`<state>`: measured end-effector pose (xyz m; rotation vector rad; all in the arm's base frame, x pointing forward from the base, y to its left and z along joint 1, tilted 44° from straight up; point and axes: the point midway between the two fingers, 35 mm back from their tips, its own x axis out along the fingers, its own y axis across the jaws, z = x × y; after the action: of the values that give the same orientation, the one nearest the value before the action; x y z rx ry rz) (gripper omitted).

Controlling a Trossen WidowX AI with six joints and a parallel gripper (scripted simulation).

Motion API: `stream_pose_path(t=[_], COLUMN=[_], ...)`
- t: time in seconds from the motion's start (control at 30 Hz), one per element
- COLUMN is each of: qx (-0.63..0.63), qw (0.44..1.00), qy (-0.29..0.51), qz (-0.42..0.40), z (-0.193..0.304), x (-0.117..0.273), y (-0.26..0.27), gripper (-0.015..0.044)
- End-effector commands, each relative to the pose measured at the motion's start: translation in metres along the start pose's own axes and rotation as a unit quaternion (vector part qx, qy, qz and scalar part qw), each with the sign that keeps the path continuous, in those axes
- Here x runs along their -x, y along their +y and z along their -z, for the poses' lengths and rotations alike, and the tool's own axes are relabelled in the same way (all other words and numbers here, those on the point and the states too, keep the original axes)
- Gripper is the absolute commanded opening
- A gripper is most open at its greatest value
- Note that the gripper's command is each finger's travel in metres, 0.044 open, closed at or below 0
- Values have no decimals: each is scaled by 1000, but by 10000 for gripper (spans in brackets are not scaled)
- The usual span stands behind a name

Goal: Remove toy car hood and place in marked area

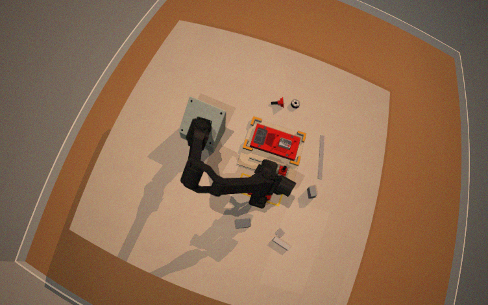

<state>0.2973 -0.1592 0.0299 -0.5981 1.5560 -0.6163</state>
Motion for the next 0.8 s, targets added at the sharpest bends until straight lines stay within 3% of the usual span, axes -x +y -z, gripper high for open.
stream_pose_path(t=[0.0,0.1,0.37,0.77], qx=[0,0,0,0], qw=[1000,1000,1000,1000], qy=[0,0,-2,-2], qz=[0,0,0,1], z=[0,0,0,0], x=[0,3,69,71], y=[0,0,1,1], gripper=[368,440,440,440])
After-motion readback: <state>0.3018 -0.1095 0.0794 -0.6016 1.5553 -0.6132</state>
